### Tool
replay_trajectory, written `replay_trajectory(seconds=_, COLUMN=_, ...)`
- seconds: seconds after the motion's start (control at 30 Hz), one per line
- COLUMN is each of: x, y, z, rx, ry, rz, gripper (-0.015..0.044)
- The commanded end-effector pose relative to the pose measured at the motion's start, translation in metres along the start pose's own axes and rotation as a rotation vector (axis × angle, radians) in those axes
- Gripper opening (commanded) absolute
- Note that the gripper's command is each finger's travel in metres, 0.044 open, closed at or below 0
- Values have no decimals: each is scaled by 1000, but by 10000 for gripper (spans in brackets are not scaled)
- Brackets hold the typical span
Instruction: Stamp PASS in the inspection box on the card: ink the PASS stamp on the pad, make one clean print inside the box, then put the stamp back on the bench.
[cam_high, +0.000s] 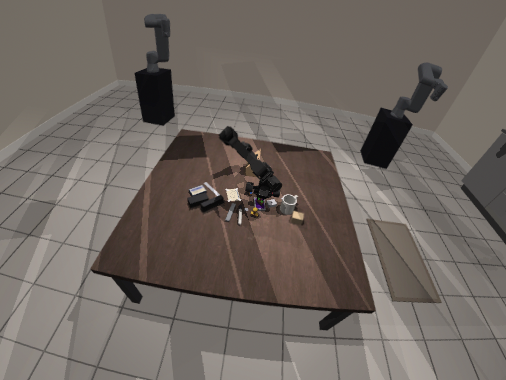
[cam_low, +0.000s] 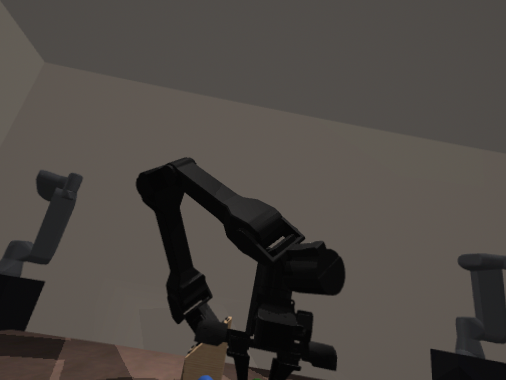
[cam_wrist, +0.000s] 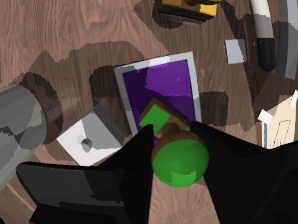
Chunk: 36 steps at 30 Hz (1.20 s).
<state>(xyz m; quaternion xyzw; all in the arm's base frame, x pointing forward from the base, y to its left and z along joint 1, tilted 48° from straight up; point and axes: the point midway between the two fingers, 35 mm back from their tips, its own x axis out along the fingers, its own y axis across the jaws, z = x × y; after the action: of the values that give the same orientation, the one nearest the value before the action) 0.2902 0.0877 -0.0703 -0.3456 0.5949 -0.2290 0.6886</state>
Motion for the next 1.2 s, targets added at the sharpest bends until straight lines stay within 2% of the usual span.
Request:
replay_trajectory(seconds=0.0, x=-3, y=0, z=1, rx=7, ry=0, rz=5, gripper=0)
replay_trajectory(seconds=1.17, x=-52, y=-4, z=2, rx=22, ry=1, rz=7, gripper=0)
